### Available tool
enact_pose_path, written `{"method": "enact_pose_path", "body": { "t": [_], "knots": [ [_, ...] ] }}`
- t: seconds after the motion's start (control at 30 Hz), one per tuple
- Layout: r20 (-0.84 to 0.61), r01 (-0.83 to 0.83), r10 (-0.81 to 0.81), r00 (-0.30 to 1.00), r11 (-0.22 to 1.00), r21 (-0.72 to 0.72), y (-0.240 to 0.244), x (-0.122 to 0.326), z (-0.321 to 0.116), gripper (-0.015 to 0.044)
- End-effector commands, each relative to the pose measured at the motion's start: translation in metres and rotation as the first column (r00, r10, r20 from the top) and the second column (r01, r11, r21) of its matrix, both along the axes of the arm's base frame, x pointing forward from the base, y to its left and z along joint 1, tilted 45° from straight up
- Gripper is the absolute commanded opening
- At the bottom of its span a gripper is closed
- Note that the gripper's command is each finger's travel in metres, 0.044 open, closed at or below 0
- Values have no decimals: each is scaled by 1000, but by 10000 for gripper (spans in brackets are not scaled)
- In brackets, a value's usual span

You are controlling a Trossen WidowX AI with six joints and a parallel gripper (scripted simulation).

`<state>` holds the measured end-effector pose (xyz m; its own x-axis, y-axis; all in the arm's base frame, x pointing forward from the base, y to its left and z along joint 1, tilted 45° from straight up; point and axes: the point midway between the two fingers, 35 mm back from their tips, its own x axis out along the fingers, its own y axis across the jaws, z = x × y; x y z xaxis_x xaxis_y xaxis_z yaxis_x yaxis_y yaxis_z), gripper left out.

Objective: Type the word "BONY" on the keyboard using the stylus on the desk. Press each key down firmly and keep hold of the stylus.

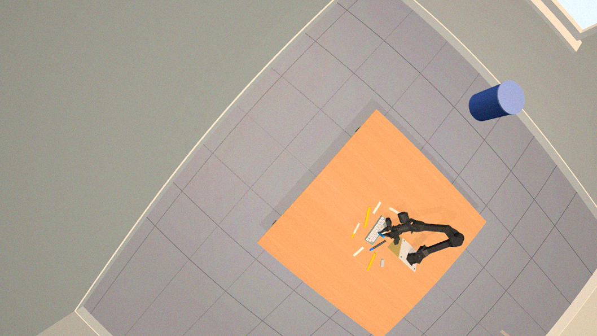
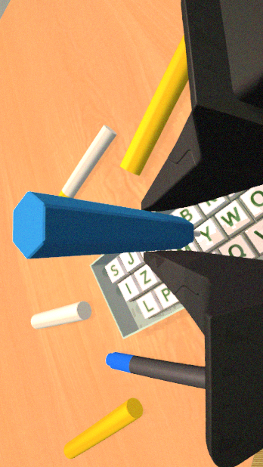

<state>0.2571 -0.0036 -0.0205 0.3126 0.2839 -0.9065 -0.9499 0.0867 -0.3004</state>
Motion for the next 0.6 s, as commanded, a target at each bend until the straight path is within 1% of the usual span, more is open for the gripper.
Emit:
{"method": "enact_pose_path", "body": {
  "t": [0.0, 0.57],
  "knots": [
    [3, -7, 7, 1000, 1000, 2, 0, 1, -1, 81],
    [2, -7, 7, 1000, 1000, 2, -9, 3, -10, 81]
  ]
}}
